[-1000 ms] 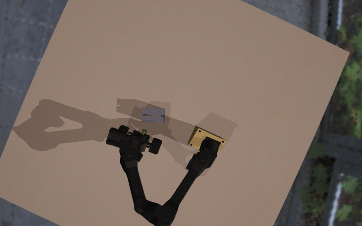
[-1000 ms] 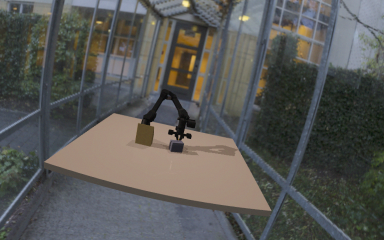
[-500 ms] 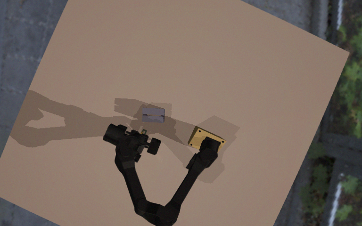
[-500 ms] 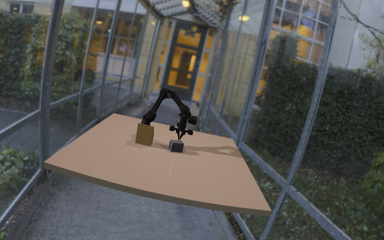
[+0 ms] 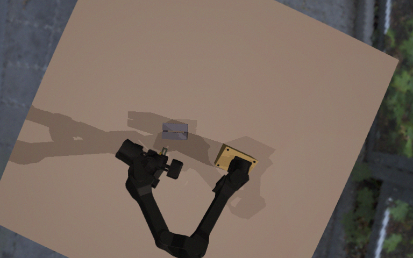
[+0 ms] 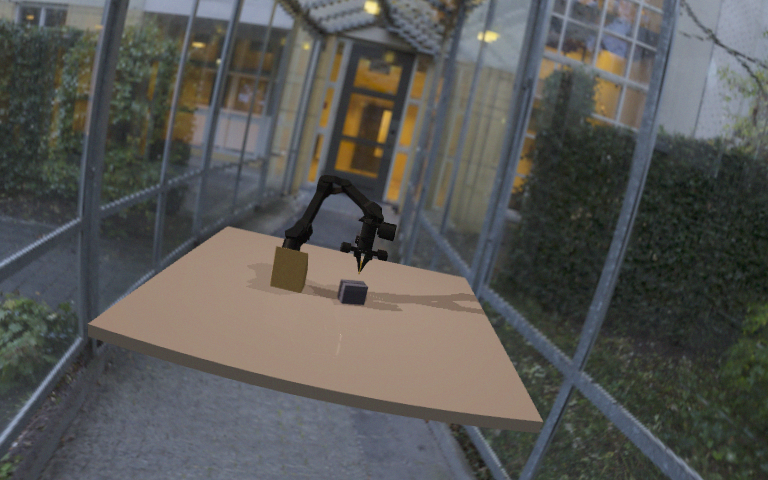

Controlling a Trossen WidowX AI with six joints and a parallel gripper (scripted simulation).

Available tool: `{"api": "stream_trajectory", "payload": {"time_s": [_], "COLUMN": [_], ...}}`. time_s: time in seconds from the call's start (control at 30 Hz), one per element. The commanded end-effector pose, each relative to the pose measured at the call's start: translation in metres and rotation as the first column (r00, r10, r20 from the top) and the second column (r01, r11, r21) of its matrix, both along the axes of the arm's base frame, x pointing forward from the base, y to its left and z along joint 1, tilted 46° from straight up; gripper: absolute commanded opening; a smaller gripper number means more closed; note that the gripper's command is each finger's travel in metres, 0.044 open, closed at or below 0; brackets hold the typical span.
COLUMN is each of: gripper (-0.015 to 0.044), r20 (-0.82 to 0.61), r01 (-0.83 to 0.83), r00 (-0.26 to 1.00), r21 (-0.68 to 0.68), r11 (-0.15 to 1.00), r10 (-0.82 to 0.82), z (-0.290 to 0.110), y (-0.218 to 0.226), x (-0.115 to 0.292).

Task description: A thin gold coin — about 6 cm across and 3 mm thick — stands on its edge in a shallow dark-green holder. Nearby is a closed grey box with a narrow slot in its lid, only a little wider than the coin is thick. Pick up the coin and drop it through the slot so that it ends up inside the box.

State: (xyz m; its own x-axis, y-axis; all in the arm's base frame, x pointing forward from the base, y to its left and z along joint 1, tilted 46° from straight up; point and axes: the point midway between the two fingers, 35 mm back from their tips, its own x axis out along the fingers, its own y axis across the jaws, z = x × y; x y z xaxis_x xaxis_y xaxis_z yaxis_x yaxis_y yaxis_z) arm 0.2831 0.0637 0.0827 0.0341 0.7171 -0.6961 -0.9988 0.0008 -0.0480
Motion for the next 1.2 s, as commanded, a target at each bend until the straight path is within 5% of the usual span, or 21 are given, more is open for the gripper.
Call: {"api": "stream_trajectory", "payload": {"time_s": [0.0, 0.17, 0.57, 1.17], "gripper": [0.0, 0.0, 0.0, 0.0], "r20": [0.016, 0.0, -0.284, -0.621], "r01": [-0.003, 0.013, 0.288, 0.615], "r00": [1.0, 1.0, 0.916, 0.516], "r21": [-0.004, -0.002, -0.029, -0.211], "r11": [1.0, 1.0, 0.957, 0.76], "r10": [0.003, -0.013, -0.285, -0.59], "z": [0.0109, 0.0137, 0.0122, 0.01], "y": [-0.0076, -0.0102, -0.0122, -0.0153], "x": [-0.001, -0.0018, -0.001, 0.0003]}}
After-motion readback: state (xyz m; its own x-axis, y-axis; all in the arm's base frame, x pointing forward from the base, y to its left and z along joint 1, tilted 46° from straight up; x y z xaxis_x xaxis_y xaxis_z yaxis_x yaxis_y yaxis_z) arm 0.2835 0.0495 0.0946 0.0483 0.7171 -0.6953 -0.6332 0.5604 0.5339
